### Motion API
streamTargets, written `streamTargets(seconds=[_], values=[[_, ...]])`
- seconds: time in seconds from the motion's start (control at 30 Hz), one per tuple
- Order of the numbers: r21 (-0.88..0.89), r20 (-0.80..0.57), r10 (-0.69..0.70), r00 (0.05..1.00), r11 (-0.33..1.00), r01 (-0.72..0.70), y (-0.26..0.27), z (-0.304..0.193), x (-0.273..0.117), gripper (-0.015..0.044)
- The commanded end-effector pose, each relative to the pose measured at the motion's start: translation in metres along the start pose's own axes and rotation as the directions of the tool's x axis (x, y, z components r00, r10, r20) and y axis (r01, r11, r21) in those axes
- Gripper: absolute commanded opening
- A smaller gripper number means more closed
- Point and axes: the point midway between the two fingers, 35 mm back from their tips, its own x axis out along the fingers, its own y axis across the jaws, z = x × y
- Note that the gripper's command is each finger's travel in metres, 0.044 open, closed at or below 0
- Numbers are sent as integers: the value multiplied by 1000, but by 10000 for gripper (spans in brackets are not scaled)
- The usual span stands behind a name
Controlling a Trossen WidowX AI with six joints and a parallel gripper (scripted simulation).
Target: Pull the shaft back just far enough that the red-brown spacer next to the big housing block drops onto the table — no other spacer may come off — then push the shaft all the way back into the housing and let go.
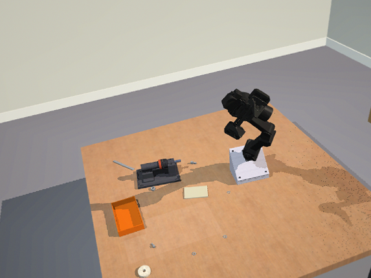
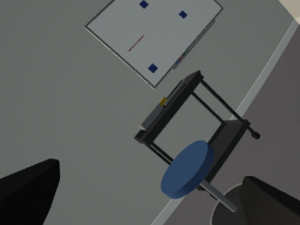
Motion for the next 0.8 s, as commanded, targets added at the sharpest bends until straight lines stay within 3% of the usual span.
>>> streamTargets(seconds=[0.0,0.3,0.4,0.63,0.77], values=[[-3,6,-1,1000,1000,1,-1,3,-1,426],[-146,271,-75,960,982,118,-65,113,-64,440],[-38,362,-125,924,988,149,-93,145,-94,440],[-81,455,-183,871,966,245,-132,181,-133,440],[-106,531,-250,810,928,356,-174,208,-175,440]])
